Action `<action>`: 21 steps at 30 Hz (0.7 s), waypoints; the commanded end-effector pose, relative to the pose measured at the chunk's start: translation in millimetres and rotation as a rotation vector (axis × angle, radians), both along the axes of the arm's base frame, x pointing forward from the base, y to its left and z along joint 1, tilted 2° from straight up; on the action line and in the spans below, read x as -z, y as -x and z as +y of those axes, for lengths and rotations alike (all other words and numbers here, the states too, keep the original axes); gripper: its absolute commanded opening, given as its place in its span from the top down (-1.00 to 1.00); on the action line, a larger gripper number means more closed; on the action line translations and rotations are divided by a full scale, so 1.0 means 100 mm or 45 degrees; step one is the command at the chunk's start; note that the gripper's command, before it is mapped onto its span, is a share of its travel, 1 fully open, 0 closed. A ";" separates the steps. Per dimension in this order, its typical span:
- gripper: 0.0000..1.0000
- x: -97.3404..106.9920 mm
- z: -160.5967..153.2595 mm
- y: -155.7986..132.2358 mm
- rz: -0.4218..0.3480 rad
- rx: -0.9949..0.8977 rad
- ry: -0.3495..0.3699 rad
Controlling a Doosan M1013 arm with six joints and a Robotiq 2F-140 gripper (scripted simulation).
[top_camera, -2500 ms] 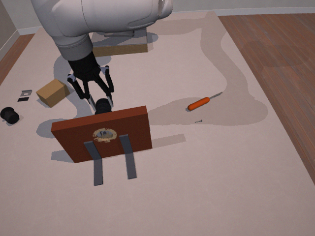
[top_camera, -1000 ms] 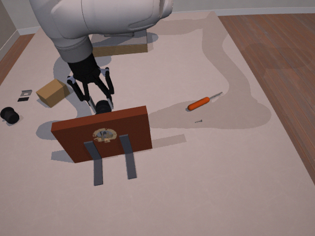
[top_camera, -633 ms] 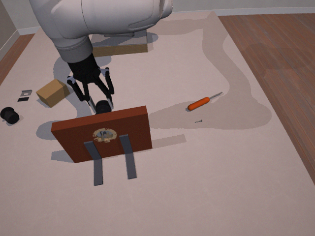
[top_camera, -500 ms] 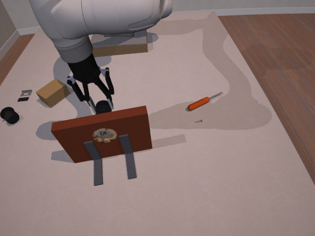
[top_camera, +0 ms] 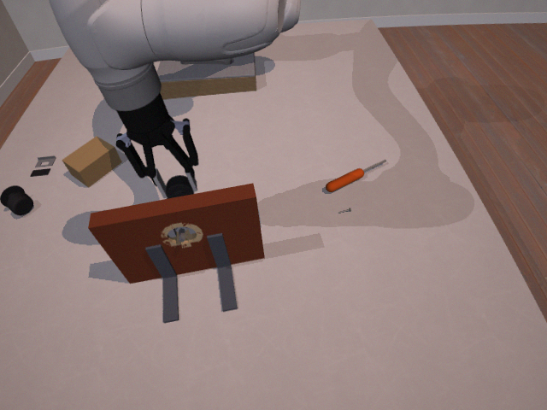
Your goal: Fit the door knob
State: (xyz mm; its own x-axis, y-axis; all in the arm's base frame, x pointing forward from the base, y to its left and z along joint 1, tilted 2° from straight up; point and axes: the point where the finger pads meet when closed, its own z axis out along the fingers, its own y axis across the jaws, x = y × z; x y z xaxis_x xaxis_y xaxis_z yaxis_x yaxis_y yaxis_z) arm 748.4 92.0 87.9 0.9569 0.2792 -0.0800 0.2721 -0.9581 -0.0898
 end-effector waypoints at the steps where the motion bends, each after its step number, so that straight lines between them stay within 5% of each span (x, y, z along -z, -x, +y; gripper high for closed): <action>1: 0.16 -0.01 0.03 0.00 0.007 0.003 -0.004; 21: 0.16 -0.01 0.04 -0.05 0.007 0.003 -0.005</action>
